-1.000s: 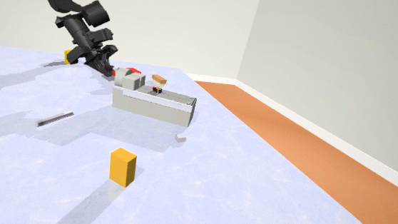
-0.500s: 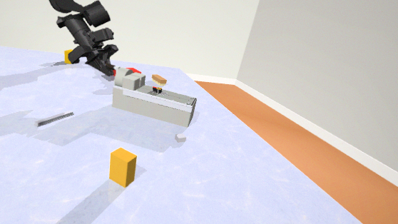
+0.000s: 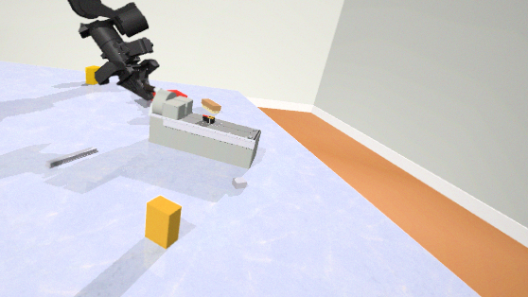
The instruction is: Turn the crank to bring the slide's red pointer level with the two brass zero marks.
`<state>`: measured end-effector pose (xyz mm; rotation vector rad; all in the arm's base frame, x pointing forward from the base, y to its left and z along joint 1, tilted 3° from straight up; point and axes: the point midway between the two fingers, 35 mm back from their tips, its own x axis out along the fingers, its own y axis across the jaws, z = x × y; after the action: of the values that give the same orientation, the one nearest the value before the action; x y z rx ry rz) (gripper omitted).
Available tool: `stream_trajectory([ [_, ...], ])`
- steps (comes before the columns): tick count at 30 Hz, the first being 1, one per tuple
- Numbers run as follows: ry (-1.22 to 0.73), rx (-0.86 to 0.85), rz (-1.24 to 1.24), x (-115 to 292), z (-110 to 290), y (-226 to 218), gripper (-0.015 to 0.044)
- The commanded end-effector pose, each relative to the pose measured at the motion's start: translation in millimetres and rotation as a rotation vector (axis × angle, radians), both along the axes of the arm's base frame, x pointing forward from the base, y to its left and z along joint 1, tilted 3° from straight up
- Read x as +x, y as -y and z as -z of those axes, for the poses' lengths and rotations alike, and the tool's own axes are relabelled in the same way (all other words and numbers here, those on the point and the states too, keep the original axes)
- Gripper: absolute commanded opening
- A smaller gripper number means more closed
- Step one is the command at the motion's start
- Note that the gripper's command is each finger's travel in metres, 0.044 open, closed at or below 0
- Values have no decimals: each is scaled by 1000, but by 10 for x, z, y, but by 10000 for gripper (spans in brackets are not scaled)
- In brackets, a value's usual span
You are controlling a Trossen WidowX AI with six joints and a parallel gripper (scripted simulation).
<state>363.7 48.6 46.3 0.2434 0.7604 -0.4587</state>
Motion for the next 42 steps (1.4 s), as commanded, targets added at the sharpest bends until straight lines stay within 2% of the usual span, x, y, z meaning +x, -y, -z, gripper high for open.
stream_trajectory([
  [1, 5, 12, -9, 43, 24, -81, 0],
  [20, 6, 13, -9, 110, 278, -210, 0],
  [42, 5, 12, -9, 54, 545, -110, 0],
])
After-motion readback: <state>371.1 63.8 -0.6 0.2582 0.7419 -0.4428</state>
